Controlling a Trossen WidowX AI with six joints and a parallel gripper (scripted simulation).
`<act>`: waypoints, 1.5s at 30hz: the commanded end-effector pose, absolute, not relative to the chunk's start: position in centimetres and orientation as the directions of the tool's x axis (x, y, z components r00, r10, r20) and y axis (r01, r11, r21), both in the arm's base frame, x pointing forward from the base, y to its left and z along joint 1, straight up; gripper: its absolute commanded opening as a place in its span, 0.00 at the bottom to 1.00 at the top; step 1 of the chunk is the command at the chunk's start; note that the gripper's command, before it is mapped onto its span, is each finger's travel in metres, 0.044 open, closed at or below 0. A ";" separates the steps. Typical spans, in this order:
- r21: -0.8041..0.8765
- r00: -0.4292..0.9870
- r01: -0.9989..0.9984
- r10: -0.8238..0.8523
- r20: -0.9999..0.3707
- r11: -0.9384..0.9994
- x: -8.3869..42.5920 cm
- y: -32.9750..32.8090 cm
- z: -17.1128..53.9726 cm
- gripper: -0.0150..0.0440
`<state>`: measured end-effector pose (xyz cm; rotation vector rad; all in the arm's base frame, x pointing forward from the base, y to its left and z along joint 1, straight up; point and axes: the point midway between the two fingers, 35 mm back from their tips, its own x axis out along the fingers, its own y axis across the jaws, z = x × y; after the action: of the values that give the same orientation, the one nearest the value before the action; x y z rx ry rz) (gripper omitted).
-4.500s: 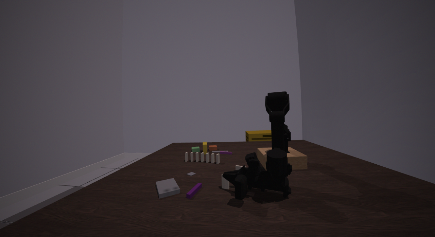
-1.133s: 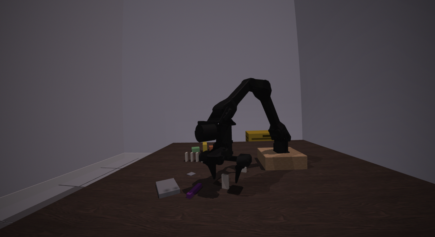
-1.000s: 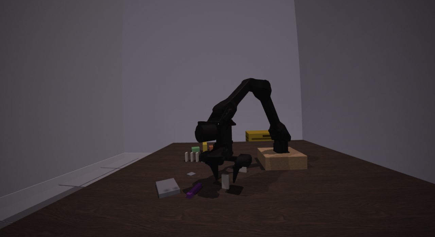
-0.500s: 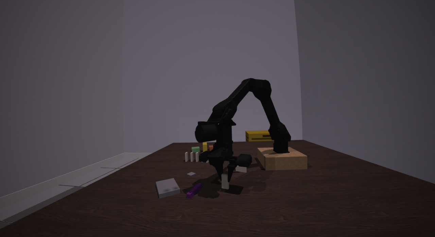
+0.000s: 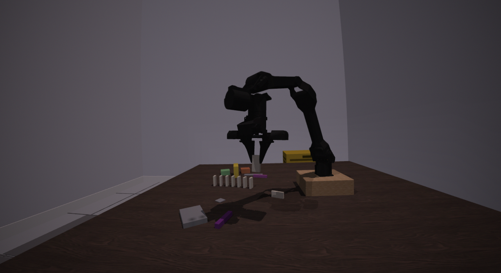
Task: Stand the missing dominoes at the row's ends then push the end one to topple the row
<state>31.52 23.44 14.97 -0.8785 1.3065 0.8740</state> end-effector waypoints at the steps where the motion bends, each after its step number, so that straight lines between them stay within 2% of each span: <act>1: -0.021 0.028 -0.908 0.011 -1.000 0.419 31.2 23.2 14.1 0.44; 4: -0.021 0.028 -0.901 0.011 -1.000 0.434 31.3 22.9 14.1 0.44; 6: -0.019 0.029 -0.832 0.009 -1.000 0.555 32.2 20.4 14.2 0.44; 9: -0.014 0.029 -0.620 0.005 -1.000 0.785 33.5 14.8 14.3 0.44; 13: -0.008 0.029 -0.256 0.000 -1.000 0.967 33.7 7.6 14.3 0.44; 18: 0.011 0.027 0.054 0.009 -1.000 0.998 32.5 1.8 14.0 0.44; 24: 0.004 0.026 0.401 -0.008 -1.000 0.916 30.9 -3.0 13.9 0.44; 30: 0.003 0.026 0.416 -0.008 -1.000 0.909 30.9 -3.3 13.5 0.44; 45: 0.003 0.026 0.416 -0.008 -1.000 0.909 31.8 -3.4 5.3 0.44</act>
<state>31.95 -3.35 6.87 0.3330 1.5111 -0.3307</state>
